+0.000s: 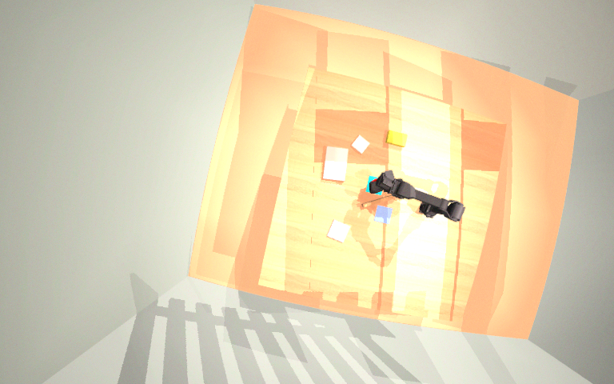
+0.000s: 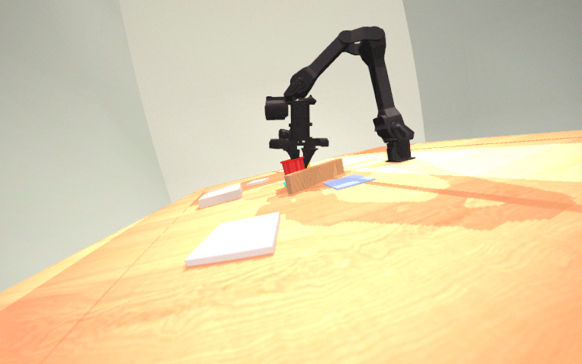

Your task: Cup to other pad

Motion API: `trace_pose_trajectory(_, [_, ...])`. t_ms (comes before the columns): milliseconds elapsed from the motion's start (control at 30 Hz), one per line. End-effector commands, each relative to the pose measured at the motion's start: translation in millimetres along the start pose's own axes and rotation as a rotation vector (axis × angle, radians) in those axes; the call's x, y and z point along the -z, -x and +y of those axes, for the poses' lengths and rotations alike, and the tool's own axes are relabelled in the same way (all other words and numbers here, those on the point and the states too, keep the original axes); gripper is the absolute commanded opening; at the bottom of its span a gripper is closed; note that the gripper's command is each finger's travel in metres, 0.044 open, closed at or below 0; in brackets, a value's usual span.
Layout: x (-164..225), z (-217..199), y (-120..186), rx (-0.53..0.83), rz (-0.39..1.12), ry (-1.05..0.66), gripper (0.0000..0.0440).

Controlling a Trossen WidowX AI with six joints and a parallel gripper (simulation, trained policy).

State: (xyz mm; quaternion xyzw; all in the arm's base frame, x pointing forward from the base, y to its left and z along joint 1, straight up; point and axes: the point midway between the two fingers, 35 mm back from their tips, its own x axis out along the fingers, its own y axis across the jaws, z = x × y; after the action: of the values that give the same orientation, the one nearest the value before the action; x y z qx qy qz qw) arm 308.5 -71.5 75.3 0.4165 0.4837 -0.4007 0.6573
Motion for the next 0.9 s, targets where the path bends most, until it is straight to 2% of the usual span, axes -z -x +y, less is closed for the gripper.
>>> trace_pose_trajectory(0, [-0.6,-1.0,2.0,-0.021,0.003,-0.013,0.0153])
trace_pose_trajectory(667, [-8.9,-6.7,51.0,-0.140,-0.012,-0.047,0.0248])
trace_pose_trajectory(800, [-15.0,-5.6,66.0,-0.171,-0.033,-0.052,0.0286])
trace_pose_trajectory(867, [-18.2,-5.3,72.8,-0.182,-0.041,-0.055,0.0321])
